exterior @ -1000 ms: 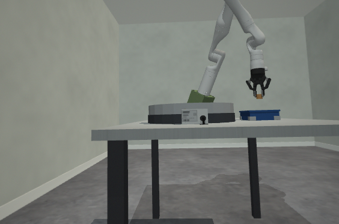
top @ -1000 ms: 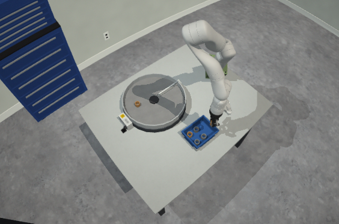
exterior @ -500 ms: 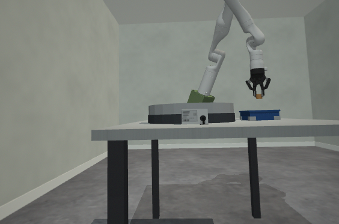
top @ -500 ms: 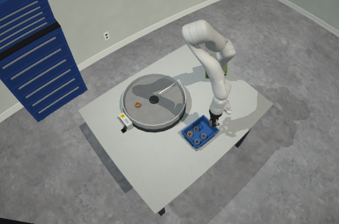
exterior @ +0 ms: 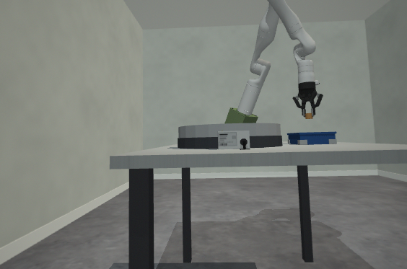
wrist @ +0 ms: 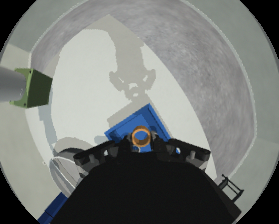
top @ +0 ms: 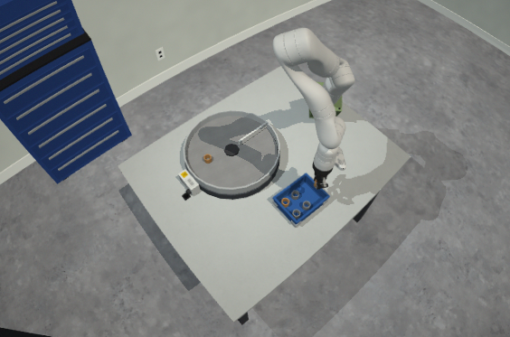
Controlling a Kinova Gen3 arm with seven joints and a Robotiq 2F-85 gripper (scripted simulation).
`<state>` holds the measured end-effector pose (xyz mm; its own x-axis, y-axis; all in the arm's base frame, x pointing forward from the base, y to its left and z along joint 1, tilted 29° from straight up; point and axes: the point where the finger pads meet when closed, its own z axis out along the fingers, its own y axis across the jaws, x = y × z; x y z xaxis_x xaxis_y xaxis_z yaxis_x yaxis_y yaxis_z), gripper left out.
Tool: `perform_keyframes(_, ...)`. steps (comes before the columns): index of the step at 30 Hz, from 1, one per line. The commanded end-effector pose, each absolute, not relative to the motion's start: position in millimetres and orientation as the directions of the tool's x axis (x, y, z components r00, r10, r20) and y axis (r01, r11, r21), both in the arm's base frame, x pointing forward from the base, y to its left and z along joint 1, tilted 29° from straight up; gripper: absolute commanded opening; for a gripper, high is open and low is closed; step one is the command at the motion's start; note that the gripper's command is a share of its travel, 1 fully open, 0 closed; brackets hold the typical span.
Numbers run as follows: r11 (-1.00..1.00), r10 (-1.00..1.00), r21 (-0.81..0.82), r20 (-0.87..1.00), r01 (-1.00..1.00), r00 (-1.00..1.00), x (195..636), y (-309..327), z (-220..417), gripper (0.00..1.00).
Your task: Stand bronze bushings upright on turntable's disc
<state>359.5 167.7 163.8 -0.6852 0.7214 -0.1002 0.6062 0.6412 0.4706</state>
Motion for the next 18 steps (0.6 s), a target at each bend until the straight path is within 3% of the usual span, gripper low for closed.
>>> perform_keyframes(1, 0.637, 0.727, 0.47, -0.101, 0.612, -0.679, 360, 161, 163, 0.0)
perform_keyframes(18, 0.637, 0.727, 0.47, -0.101, 0.612, -0.679, 358, 128, 152, 0.0)
